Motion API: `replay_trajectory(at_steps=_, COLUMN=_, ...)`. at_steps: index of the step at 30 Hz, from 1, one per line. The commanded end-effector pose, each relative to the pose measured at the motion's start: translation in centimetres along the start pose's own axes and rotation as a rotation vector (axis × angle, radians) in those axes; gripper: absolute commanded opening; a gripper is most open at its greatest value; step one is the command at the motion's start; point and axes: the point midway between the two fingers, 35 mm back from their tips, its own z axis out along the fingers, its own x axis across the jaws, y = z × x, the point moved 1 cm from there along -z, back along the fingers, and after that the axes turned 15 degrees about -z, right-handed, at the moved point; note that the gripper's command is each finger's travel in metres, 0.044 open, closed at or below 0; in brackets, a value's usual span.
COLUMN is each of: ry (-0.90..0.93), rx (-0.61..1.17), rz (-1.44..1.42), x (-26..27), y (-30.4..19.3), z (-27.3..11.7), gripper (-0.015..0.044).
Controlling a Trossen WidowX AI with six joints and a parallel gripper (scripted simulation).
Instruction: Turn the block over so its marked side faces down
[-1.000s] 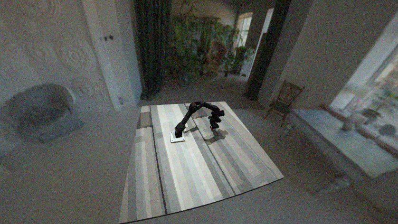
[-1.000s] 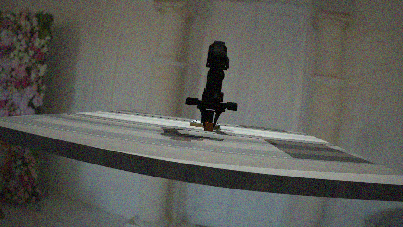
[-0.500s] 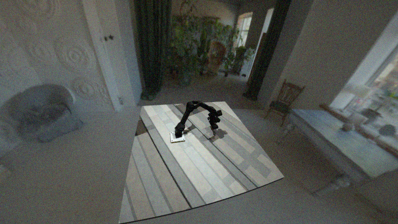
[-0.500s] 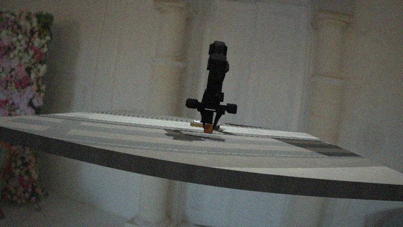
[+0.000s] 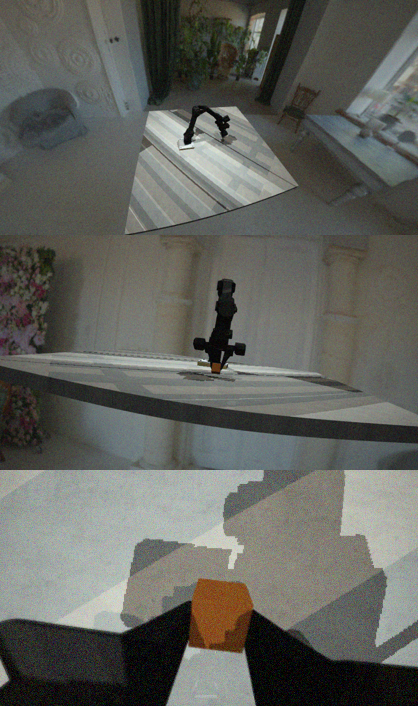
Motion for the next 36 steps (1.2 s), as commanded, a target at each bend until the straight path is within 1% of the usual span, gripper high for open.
replay_trajectory(at_steps=1, ry=-0.021, rx=-0.074, rz=0.007, x=0.0, y=0.0, z=-0.6, gripper=0.0000)
replay_trajectory(at_steps=5, ry=-0.032, rx=-0.119, rz=0.009, x=0.0, y=-0.2, z=-0.7, gripper=0.0000)
replay_trajectory(at_steps=14, ry=-0.035, rx=-0.132, rz=0.009, x=0.0, y=-0.2, z=-0.5, gripper=0.0000)
replay_trajectory(at_steps=25, ry=-0.083, rx=-0.301, rz=0.003, x=0.2, y=-0.2, z=1.8, gripper=0.0000)
replay_trajectory(at_steps=36, ry=-0.130, rx=-0.473, rz=0.003, x=0.4, y=-0.9, z=2.7, gripper=0.0000)
